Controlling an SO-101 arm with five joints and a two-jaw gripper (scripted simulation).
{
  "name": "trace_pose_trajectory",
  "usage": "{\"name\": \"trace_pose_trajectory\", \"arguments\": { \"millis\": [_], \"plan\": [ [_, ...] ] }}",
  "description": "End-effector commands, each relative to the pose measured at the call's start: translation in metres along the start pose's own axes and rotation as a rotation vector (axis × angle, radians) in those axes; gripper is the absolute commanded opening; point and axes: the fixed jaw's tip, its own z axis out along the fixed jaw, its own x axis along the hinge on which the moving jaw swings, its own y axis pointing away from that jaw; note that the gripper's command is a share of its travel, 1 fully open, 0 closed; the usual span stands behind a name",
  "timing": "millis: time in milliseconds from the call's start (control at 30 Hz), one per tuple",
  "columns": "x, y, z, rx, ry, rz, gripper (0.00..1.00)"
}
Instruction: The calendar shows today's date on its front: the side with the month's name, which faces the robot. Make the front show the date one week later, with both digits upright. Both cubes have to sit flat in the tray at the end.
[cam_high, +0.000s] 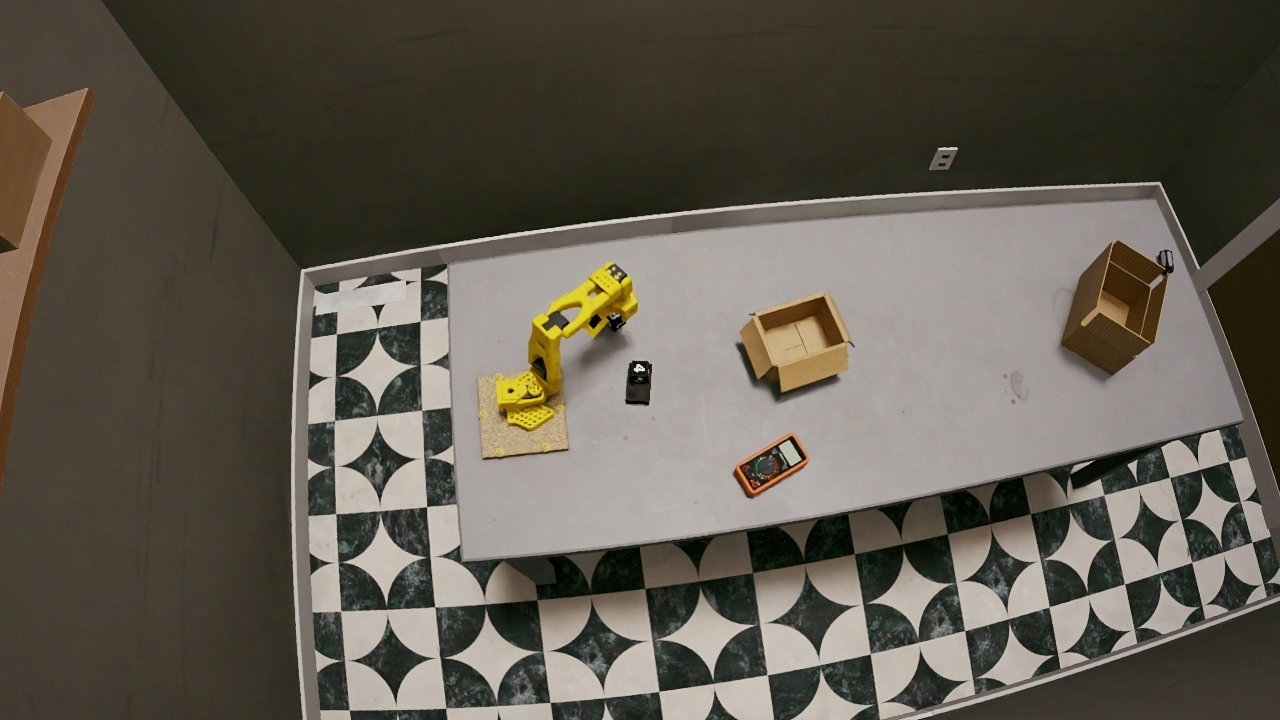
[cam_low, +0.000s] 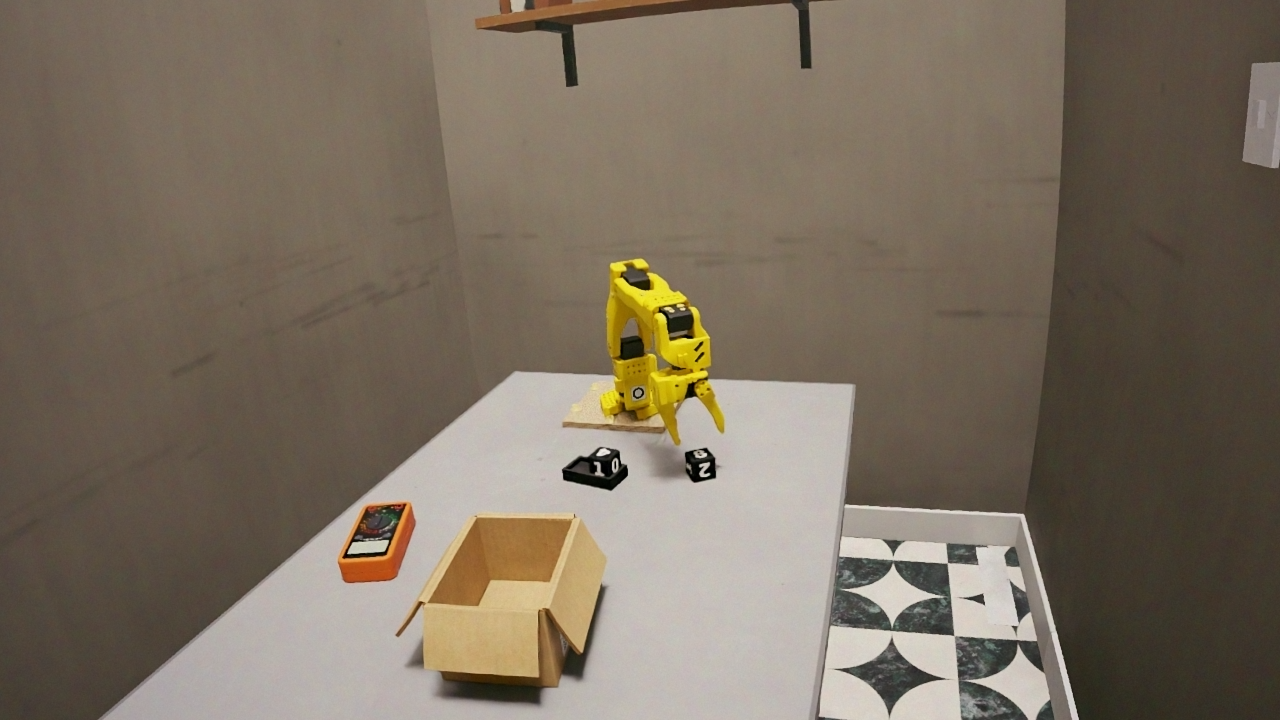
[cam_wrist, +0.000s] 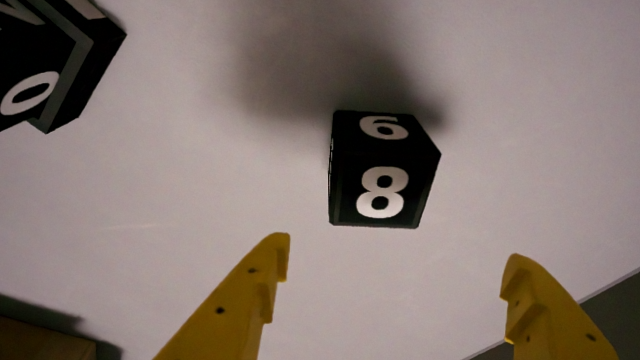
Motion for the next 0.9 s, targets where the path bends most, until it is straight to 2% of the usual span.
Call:
{"name": "trace_pose_trajectory", "arguments": {
  "millis": [0, 200, 700, 867],
  "plan": [
    [0.0, -0.002, 0.005, 0.001, -0.007, -0.02, 0.35],
    [0.0, -0.002, 0.009, 0.001, -0.007, -0.02, 0.35],
    [0.0, -0.002, 0.033, 0.001, -0.007, -0.02, 0.35],
    [0.0, -0.002, 0.036, 0.001, -0.007, -0.02, 0.35]
  ]
}}
